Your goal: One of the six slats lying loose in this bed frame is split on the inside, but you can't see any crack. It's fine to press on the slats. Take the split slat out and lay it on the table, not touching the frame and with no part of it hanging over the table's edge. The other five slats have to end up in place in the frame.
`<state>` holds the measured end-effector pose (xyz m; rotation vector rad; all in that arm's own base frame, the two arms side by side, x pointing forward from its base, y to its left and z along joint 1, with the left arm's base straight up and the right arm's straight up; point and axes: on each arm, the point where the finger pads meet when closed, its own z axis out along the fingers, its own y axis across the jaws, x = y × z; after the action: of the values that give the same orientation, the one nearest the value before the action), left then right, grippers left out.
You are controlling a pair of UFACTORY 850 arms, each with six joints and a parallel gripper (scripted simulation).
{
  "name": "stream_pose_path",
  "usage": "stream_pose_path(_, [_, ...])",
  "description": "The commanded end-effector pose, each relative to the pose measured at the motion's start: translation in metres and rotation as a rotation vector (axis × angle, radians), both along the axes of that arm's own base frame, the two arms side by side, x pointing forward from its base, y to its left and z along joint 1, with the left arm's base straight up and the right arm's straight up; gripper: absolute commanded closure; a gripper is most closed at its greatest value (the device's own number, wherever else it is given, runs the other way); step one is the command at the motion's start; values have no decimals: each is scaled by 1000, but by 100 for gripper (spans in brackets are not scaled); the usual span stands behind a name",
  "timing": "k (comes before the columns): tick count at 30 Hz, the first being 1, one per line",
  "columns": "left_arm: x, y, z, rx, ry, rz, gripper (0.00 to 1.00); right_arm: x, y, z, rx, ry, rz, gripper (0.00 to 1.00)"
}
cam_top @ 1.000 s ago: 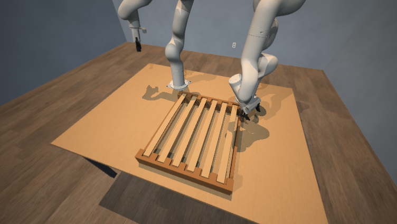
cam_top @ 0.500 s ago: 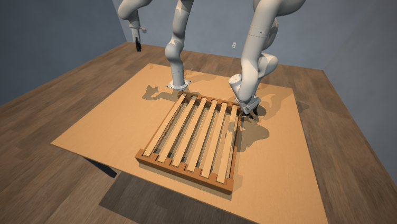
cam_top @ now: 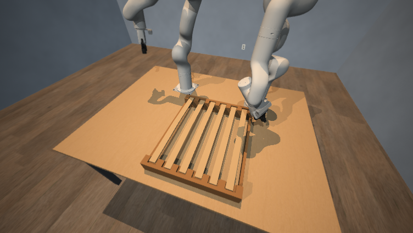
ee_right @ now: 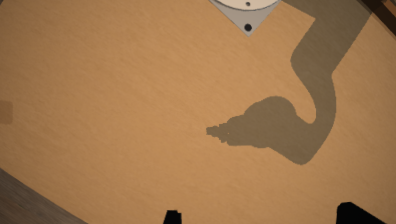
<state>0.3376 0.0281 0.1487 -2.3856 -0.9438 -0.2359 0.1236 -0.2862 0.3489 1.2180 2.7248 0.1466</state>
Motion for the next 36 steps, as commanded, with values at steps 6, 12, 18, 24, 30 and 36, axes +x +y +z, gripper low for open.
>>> stream_pose_path(6, [1, 0, 0, 0, -1, 0, 100, 0, -1, 1, -2, -1, 0, 0])
stream_pose_path(12, [46, -52, 1, 0, -2, -122, 100, 0, -1, 1, -2, -1, 0, 0])
stream_pose_path(18, [46, -52, 1, 0, -2, -122, 100, 0, -1, 1, -2, -1, 0, 0])
stream_pose_path(24, [46, -52, 1, 0, -2, -122, 100, 0, -1, 1, -2, -1, 0, 0])
stream_pose_path(30, [84, -109, 1, 0, -2, -243, 100, 0, -1, 1, -2, -1, 0, 0])
stream_pose_path(36, [84, -109, 1, 0, -2, -243, 100, 0, -1, 1, -2, -1, 0, 0])
